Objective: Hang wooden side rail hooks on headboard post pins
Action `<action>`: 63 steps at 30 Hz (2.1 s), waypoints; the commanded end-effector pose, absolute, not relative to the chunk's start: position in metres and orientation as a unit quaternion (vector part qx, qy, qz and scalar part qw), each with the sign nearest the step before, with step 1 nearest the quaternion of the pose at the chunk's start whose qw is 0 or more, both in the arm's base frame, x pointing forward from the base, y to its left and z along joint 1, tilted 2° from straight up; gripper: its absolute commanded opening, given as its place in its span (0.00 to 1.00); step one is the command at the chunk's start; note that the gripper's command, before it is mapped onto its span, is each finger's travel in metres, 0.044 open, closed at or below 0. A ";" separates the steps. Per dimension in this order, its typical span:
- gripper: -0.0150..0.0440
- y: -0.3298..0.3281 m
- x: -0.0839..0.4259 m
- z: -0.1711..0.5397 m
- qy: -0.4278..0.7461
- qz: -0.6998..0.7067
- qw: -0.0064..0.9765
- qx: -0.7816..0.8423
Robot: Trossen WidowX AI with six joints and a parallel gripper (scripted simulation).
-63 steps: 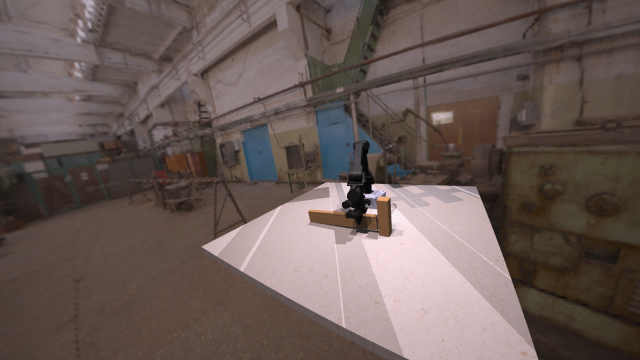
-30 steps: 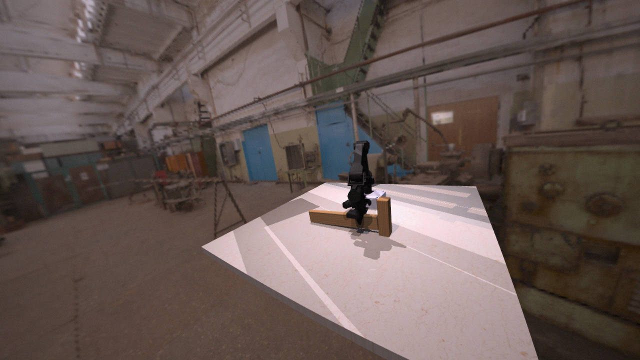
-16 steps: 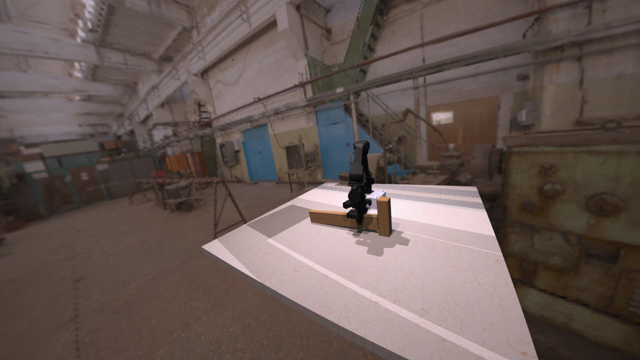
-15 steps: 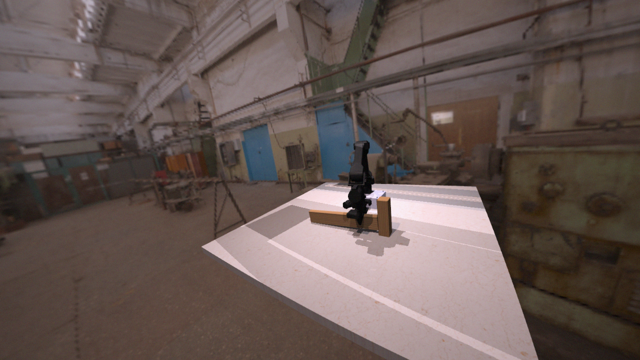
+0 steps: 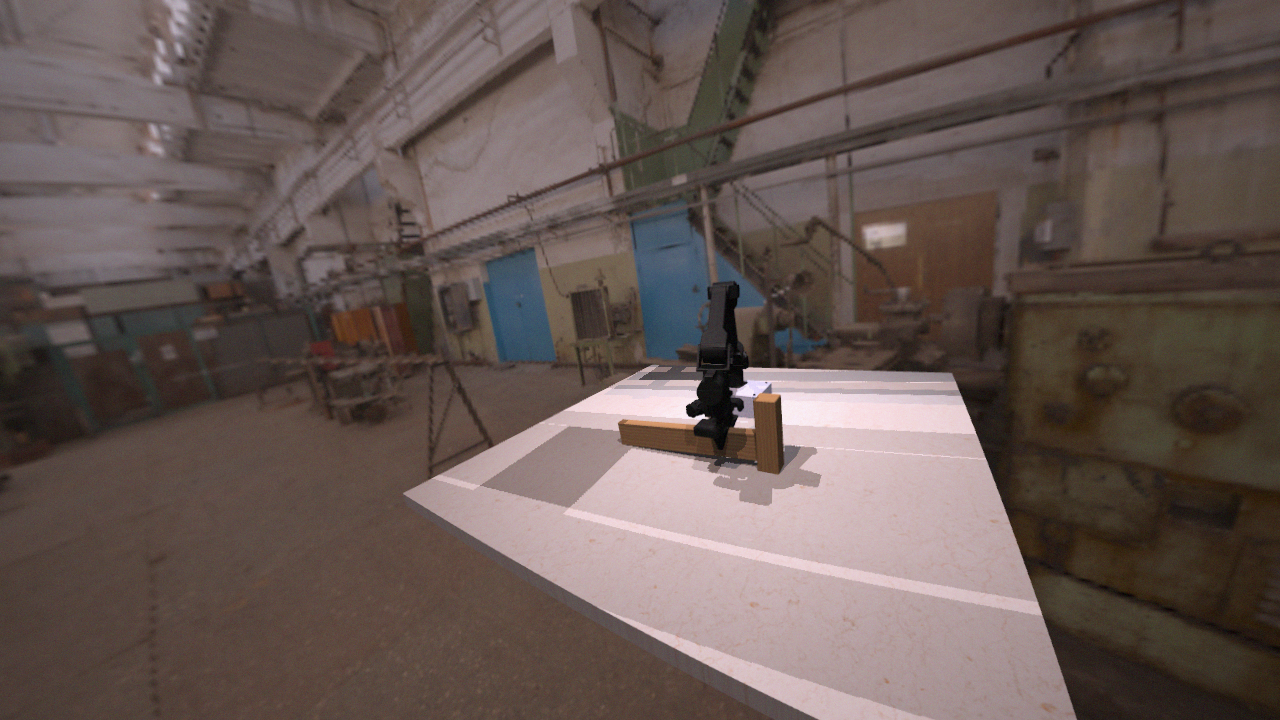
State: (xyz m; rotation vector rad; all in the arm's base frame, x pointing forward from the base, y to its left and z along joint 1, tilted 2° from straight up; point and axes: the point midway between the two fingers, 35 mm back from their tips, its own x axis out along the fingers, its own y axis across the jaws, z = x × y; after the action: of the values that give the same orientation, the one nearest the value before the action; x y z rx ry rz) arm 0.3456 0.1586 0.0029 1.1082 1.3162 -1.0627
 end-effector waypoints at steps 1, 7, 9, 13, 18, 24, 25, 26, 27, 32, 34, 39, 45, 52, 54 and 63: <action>0.25 0.161 0.348 0.005 0.550 -0.443 0.531 0.468; 0.25 0.161 0.347 0.004 0.550 -0.443 0.531 0.468; 0.25 0.161 0.347 0.004 0.550 -0.443 0.531 0.468; 0.25 0.162 0.346 0.004 0.550 -0.443 0.531 0.468; 0.25 0.162 0.346 0.003 0.550 -0.443 0.531 0.468; 0.25 0.163 0.345 0.003 0.550 -0.443 0.531 0.468; 0.25 0.163 0.345 0.003 0.550 -0.443 0.531 0.468; 0.25 0.163 0.345 0.003 0.550 -0.443 0.531 0.468; 0.25 0.163 0.345 0.003 0.550 -0.443 0.531 0.468; 0.25 0.163 0.345 0.002 0.550 -0.443 0.531 0.468; 0.25 0.163 0.345 0.002 0.550 -0.443 0.531 0.468; 0.25 0.163 0.345 0.001 0.550 -0.443 0.531 0.468; 0.25 0.163 0.345 0.000 0.550 -0.443 0.531 0.468; 0.25 0.163 0.345 -0.001 0.551 -0.443 0.531 0.468; 0.25 0.163 0.345 -0.002 0.551 -0.443 0.531 0.468; 0.25 0.163 0.345 -0.003 0.551 -0.443 0.531 0.468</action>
State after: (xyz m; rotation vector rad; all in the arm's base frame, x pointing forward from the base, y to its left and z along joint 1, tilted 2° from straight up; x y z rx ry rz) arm 0.3446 0.1622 -0.0032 1.1104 1.3103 -1.0594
